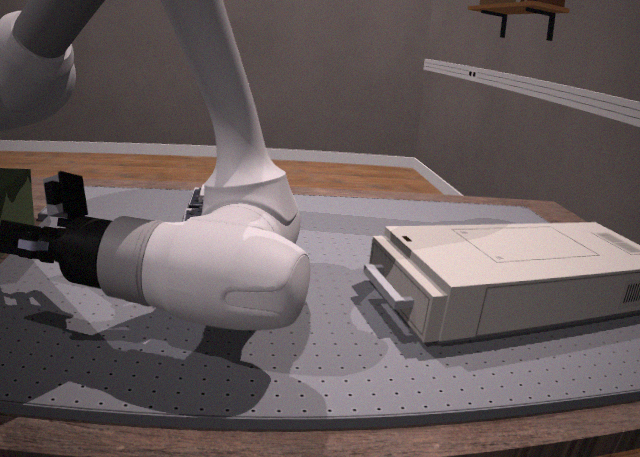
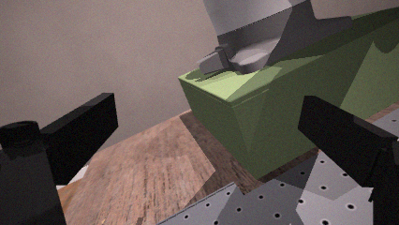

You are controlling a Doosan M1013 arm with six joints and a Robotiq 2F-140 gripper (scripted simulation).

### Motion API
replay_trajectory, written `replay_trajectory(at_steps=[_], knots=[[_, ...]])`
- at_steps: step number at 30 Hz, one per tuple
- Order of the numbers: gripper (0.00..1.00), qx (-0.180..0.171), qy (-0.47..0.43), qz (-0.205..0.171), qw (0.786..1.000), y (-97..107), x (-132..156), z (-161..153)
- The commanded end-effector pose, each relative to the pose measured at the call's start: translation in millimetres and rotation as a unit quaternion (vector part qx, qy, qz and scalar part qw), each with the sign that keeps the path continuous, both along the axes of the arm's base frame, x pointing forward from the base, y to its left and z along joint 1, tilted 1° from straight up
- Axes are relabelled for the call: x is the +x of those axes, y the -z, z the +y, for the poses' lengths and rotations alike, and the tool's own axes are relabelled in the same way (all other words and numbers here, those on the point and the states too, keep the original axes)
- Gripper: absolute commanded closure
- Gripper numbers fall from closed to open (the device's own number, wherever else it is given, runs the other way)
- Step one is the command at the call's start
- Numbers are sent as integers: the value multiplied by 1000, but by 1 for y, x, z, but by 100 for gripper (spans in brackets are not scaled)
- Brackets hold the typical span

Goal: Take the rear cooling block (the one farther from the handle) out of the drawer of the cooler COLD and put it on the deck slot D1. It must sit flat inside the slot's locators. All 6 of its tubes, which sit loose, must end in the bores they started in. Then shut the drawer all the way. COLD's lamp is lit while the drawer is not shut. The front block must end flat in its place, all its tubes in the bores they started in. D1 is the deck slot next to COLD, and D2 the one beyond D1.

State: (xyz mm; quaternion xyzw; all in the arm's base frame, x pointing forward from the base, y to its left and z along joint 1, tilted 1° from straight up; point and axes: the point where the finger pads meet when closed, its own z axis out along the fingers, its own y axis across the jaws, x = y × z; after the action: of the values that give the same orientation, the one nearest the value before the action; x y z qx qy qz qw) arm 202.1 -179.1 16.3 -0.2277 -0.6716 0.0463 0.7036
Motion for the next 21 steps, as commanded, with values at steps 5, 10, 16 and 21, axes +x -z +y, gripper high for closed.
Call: replay_trajectory(at_steps=[5,10,16,21], knots=[[0,0,0,0,1000,0,0,0],[0,0,0,0,1000,0,0,0],[0,0,0,0,1000,0,0,0],[65,-52,-2,-13,999,0,14,7]])
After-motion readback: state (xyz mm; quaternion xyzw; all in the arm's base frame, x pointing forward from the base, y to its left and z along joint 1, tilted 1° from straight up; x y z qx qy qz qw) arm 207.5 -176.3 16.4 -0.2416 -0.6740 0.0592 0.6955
